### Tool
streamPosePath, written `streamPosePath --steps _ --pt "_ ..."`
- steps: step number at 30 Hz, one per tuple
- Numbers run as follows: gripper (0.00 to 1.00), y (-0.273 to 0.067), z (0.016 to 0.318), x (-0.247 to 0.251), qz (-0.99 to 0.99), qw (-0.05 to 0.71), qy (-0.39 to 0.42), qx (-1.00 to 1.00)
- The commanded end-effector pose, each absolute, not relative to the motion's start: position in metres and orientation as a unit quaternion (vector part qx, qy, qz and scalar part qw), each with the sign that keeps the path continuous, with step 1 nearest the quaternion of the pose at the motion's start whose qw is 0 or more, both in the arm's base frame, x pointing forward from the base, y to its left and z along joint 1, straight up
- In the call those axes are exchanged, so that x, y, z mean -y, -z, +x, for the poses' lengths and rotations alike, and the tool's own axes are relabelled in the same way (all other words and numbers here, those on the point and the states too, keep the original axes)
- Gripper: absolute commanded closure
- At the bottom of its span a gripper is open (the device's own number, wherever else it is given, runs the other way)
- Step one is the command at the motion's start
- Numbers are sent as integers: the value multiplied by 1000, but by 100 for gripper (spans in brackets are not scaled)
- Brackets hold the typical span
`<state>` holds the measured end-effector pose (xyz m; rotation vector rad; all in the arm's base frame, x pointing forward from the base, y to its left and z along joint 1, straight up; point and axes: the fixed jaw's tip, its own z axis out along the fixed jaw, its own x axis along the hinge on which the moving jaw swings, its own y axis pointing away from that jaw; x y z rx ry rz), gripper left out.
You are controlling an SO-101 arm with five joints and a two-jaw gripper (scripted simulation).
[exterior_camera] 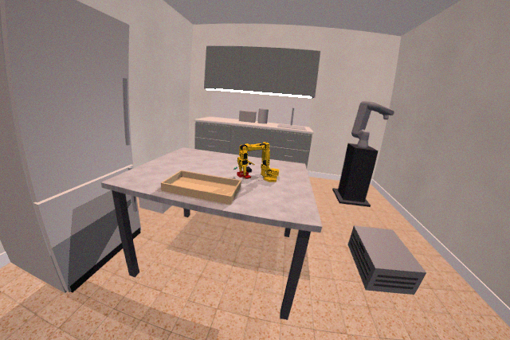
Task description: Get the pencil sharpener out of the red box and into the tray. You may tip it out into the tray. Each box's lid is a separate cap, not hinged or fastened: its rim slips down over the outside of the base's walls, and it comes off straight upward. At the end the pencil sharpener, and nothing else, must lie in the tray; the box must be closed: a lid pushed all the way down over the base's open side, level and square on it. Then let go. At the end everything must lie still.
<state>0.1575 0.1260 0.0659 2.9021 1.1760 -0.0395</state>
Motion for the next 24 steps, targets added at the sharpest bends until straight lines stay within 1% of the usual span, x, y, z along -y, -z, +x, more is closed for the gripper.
streamPosePath --steps 1,24 --pt "78 -72 159 -130 924 0 0 -383" --pt "78 -72 161 -132 924 -3 -8 -383"
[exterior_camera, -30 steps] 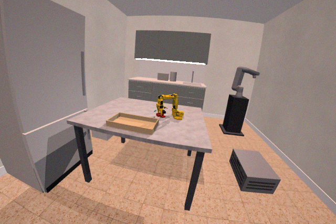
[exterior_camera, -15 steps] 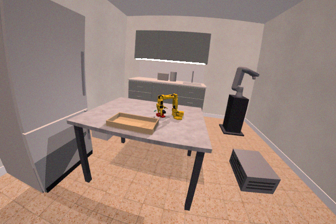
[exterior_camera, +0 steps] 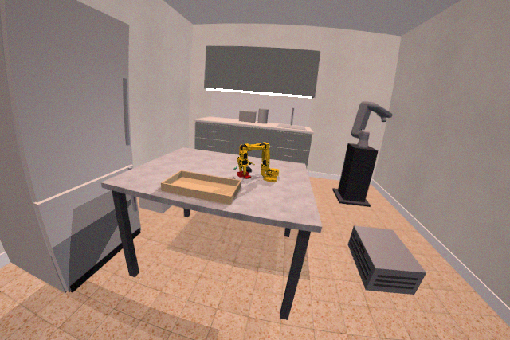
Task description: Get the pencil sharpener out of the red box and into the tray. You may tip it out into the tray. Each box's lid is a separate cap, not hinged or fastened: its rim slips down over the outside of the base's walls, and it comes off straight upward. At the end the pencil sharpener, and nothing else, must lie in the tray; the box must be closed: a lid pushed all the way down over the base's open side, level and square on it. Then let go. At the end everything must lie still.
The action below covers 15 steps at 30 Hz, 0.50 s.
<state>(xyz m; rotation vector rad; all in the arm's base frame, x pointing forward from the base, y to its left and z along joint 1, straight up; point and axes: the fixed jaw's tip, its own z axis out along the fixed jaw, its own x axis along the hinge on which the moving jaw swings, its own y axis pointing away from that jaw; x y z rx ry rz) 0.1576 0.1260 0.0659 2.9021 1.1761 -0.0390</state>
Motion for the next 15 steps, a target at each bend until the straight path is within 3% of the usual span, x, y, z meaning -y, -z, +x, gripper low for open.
streamPosePath --steps 1,15 --pt "78 -72 161 -132 924 -3 -9 -383" --pt "78 -72 168 -138 923 -13 -38 -382"
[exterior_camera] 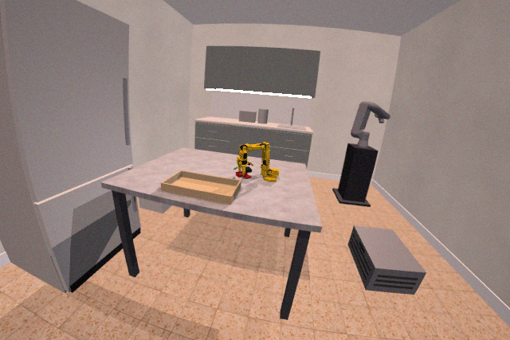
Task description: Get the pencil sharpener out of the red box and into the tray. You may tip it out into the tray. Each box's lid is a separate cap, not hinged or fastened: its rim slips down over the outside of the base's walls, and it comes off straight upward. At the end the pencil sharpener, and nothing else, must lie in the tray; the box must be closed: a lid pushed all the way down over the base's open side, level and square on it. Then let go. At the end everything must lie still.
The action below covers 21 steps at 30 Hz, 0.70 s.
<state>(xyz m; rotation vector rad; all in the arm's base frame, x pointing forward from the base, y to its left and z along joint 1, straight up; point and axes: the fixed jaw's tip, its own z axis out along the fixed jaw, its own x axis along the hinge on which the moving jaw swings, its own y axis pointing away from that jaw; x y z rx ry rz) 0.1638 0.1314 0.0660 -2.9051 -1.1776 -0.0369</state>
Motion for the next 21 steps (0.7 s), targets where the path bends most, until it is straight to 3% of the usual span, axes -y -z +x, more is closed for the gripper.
streamPosePath --steps 1,21 --pt "78 -72 169 -139 -923 14 42 382" --pt "78 -78 192 -159 -915 45 132 379"
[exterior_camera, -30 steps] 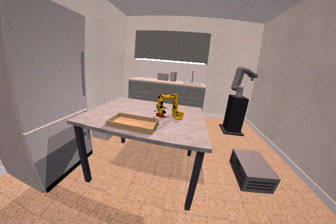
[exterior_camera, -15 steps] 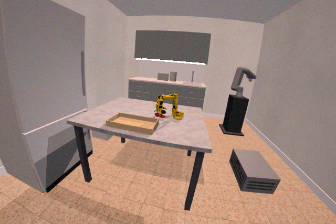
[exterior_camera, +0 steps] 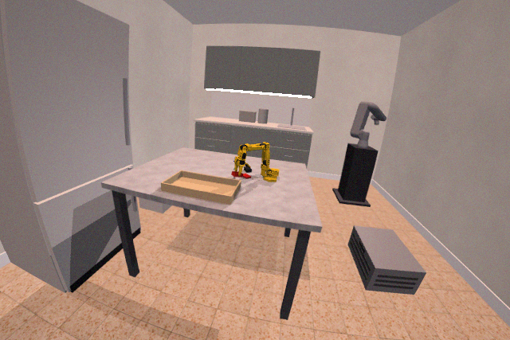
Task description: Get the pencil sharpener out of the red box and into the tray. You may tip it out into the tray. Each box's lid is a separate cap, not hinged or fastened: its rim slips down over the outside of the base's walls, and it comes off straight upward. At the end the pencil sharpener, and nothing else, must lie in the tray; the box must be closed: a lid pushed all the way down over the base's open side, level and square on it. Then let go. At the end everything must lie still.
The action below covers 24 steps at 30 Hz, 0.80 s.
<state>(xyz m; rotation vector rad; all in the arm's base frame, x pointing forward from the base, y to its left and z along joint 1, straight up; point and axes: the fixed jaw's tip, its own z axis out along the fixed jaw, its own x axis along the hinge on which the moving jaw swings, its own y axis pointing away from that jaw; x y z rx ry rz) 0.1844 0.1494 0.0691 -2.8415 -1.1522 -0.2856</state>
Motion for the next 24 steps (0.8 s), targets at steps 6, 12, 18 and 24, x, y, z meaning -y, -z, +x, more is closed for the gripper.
streamPosePath --steps 6,12,18,24 --pt "78 -82 202 -168 -909 59 172 376" --pt "78 -87 210 -175 -901 72 208 373" --pt "78 -94 219 -183 -892 85 246 370" --pt "78 -103 229 -192 -879 101 292 364"
